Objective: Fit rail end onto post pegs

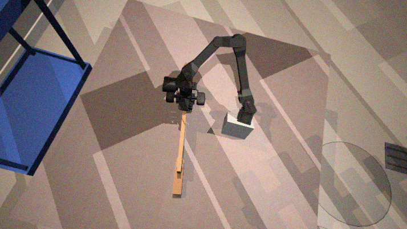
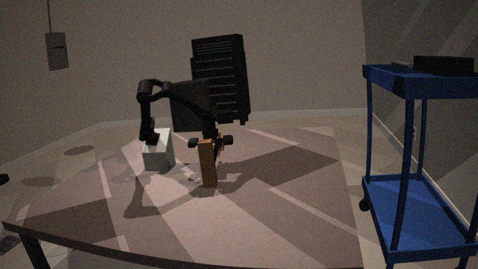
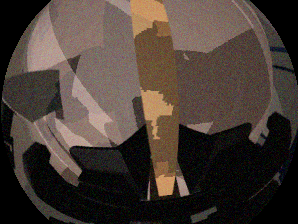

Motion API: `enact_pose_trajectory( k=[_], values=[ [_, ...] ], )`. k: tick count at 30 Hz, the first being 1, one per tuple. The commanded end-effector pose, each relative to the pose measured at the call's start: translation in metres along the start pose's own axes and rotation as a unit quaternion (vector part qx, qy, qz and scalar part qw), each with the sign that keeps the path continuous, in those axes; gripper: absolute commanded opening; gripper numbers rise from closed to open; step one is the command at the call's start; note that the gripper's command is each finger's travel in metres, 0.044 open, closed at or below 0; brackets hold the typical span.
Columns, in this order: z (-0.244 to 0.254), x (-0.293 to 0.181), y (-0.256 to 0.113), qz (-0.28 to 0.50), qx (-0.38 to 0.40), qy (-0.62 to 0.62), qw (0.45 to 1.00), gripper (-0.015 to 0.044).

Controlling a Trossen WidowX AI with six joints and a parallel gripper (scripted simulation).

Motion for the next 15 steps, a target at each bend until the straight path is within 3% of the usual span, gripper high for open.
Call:
enact_pose_trajectory(
  k=[1,15],
  values=[
    [-0.0013,-0.0029,-0.0015,0.0,-0.003,0.0,1.0,0.0],
    [-0.0017,-0.0073,-0.0006,0.0,-0.003,0.0,1.0,0.0]
  ],
)
Point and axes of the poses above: the point midway between the two fingers, 35 mm back from their tips, its own y axis out along the fingers, its own z axis across the jaws, x = y × z, the point moved 8 cm from there along -y, back along the fingers, and after that the axes turned 7 degrees about y, right-handed, at the moved point
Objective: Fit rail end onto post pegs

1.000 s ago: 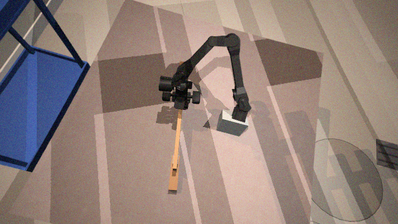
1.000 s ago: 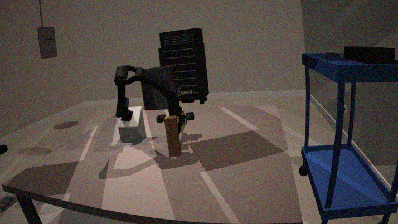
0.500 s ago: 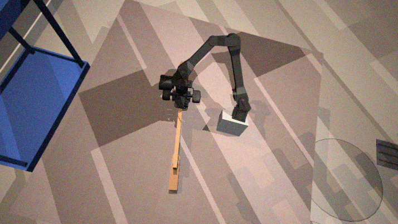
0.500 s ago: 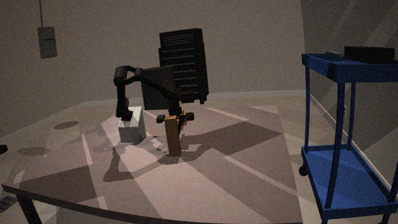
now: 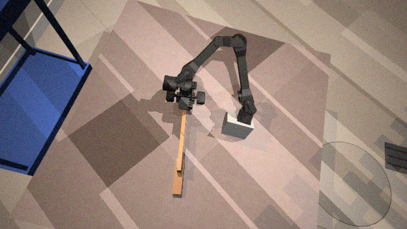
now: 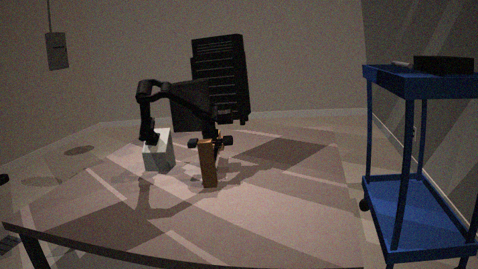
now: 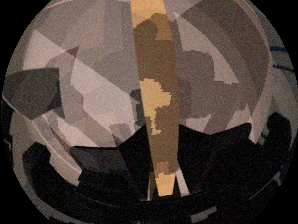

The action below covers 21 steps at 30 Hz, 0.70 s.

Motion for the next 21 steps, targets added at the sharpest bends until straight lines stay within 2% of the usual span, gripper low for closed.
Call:
enact_pose_trajectory(
  k=[1,21],
  values=[
    [-0.0014,-0.0028,-0.0015,0.0,-0.004,0.0,1.0,0.0],
    [-0.0022,-0.0091,-0.003,0.001,-0.004,0.0,1.0,0.0]
  ],
)
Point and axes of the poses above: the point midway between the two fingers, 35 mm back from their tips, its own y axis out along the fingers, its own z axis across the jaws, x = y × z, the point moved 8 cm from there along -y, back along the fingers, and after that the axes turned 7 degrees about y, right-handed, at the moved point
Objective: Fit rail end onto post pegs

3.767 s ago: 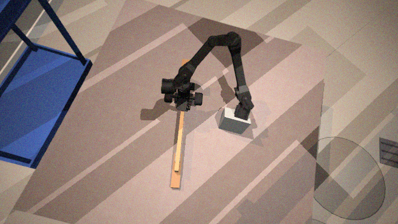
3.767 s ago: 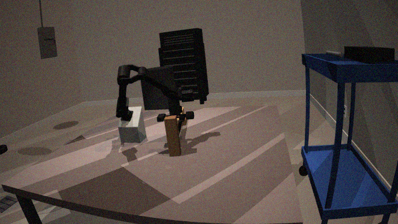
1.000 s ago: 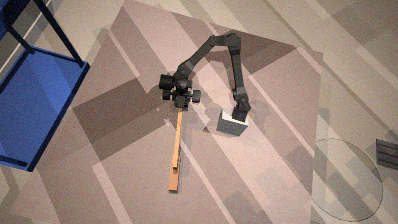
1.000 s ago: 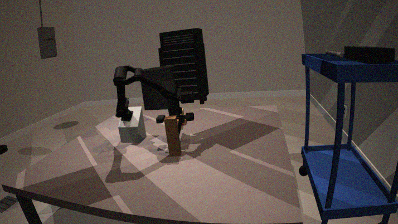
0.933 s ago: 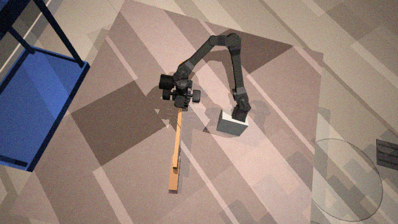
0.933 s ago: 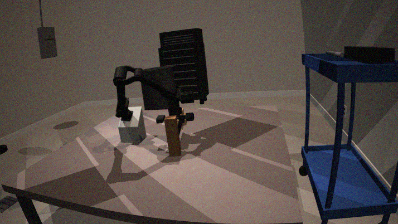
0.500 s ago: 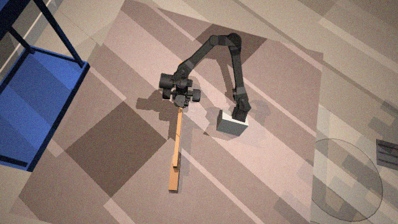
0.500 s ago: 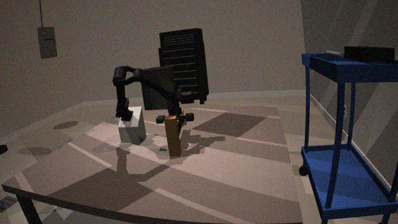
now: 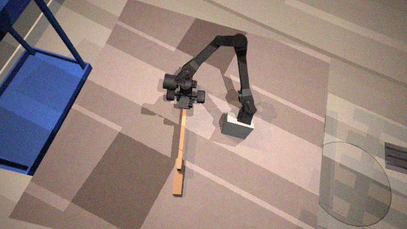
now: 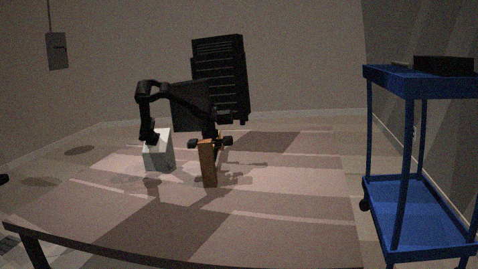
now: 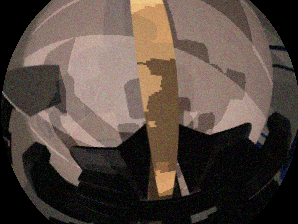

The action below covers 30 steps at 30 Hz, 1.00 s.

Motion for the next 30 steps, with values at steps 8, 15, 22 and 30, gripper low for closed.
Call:
enact_pose_trajectory(
  k=[8,15,22,30],
  values=[
    [-0.0018,-0.0052,-0.0024,0.0,-0.003,0.0,1.0,0.0],
    [-0.002,-0.0074,-0.002,0.0,-0.003,0.0,1.0,0.0],
    [-0.0023,-0.0095,-0.0012,0.0,-0.003,0.0,1.0,0.0],
    [-0.0025,-0.0118,-0.0003,0.0,-0.003,0.0,1.0,0.0]
  ],
)
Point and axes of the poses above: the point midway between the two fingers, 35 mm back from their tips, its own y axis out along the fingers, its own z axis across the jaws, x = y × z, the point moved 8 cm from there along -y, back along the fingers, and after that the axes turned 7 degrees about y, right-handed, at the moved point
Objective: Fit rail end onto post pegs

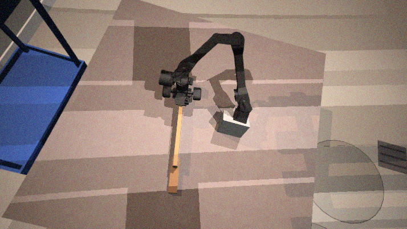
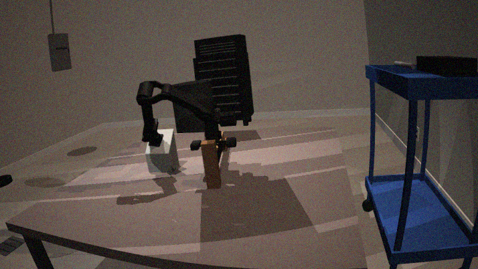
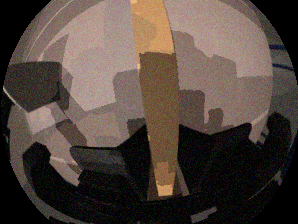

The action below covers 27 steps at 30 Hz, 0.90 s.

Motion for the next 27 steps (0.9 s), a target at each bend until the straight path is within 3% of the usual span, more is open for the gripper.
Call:
enact_pose_trajectory(
  k=[1,25,27],
  values=[
    [-0.0015,-0.0038,-0.0007,0.003,-0.003,0.001,1.0,0.0],
    [-0.0024,-0.0114,-0.0015,0.003,-0.003,0.001,1.0,0.0],
    [-0.0008,-0.0078,-0.0001,0.0,-0.001,0.001,1.0,0.0053]
  ],
)
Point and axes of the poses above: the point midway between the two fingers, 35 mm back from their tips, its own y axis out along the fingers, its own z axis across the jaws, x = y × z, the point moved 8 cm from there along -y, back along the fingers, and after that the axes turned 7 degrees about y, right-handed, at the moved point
